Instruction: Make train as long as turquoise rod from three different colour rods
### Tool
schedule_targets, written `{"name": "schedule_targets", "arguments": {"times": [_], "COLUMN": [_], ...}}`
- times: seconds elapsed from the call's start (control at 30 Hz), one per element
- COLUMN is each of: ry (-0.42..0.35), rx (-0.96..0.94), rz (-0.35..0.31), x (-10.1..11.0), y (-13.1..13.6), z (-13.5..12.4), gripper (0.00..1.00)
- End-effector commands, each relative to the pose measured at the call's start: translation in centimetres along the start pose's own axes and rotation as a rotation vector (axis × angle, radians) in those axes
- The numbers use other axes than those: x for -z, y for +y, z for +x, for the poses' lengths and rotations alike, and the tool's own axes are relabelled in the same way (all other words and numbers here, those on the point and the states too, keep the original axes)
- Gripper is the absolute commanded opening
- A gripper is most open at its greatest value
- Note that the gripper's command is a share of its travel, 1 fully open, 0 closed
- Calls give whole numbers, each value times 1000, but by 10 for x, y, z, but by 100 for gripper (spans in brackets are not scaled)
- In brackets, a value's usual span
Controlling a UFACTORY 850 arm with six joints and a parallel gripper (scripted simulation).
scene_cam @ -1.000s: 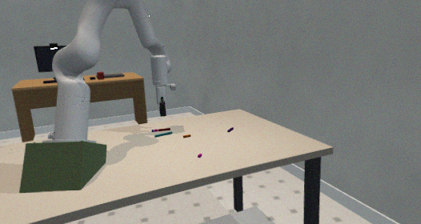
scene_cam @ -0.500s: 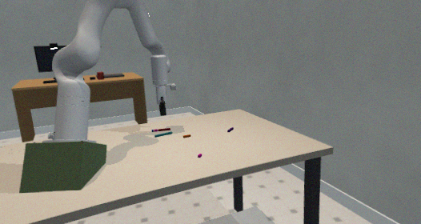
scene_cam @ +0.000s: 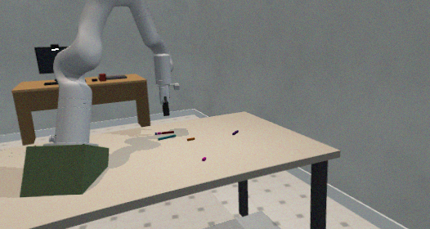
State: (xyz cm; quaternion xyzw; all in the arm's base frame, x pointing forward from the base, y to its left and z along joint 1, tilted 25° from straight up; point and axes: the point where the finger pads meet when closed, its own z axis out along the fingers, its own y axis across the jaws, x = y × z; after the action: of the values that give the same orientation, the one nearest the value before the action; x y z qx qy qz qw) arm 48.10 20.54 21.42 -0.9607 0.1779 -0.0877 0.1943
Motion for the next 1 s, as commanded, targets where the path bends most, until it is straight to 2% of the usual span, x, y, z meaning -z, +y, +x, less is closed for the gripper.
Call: {"name": "schedule_targets", "arguments": {"times": [0.0,0.1,0.17,0.33,0.47,0.97], "ry": [0,0,0,0,0,0], "rx": [0,0,0,0,0,0], "rz": [-1,-1,-1,-1,-1,-1], "x": [20,36,36,61,73,76], "y": [-1,-1,-1,-1,-1,-1], "z": [1,1,1,1,1,1], "gripper": [100,100,100,100,100,100]}}
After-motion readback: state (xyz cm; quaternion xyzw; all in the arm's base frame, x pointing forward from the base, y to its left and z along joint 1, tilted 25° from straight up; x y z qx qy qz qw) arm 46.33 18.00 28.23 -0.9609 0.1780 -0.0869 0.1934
